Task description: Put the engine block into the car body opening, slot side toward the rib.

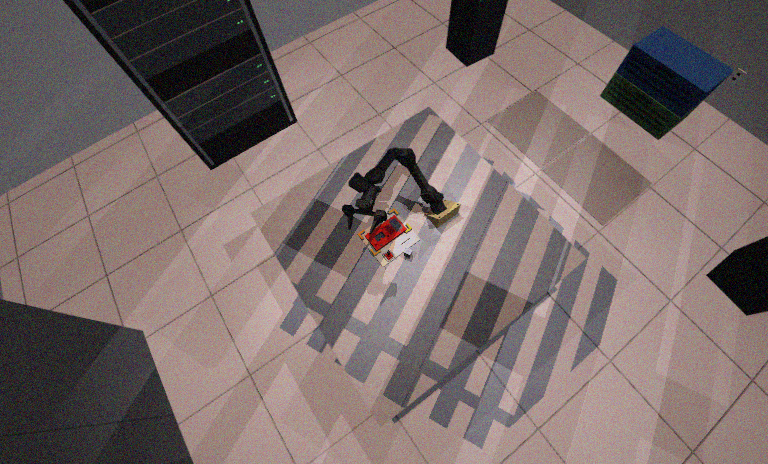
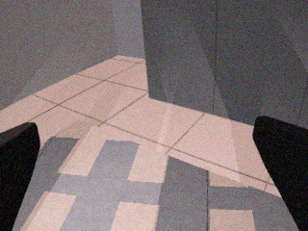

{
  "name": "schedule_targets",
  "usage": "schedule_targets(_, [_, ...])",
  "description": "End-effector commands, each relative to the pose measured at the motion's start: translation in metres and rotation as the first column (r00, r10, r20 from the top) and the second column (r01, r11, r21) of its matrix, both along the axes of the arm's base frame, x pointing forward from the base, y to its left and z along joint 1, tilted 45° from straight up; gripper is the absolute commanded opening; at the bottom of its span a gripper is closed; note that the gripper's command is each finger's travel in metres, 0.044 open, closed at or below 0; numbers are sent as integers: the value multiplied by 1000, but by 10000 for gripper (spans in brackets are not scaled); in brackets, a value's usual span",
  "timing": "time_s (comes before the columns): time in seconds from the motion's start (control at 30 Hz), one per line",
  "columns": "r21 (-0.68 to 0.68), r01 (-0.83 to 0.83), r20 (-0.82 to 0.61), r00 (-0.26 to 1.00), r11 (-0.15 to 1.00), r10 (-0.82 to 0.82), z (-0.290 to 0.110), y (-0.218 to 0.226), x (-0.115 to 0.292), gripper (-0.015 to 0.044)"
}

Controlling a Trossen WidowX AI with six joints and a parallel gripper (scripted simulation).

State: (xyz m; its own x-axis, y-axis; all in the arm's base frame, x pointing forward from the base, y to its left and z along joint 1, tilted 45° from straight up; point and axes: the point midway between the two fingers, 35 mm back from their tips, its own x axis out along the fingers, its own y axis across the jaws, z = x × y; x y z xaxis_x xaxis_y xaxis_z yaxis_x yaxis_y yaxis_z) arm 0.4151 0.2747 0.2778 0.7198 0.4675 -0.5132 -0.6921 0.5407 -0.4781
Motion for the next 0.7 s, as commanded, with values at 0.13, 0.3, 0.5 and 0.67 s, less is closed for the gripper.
schedule_targets(0.13, [-85, 105, -208, 971, 991, -121, -66, -2, -10, 440])
schedule_targets(0.3, [-167, 176, -319, 921, 970, -222, -107, -9, -21, 440])
schedule_targets(0.5, [-291, 251, -412, 838, 923, -357, -151, -20, -40, 440])
schedule_targets(0.67, [-407, 300, -448, 757, 862, -475, -183, -33, -58, 440])
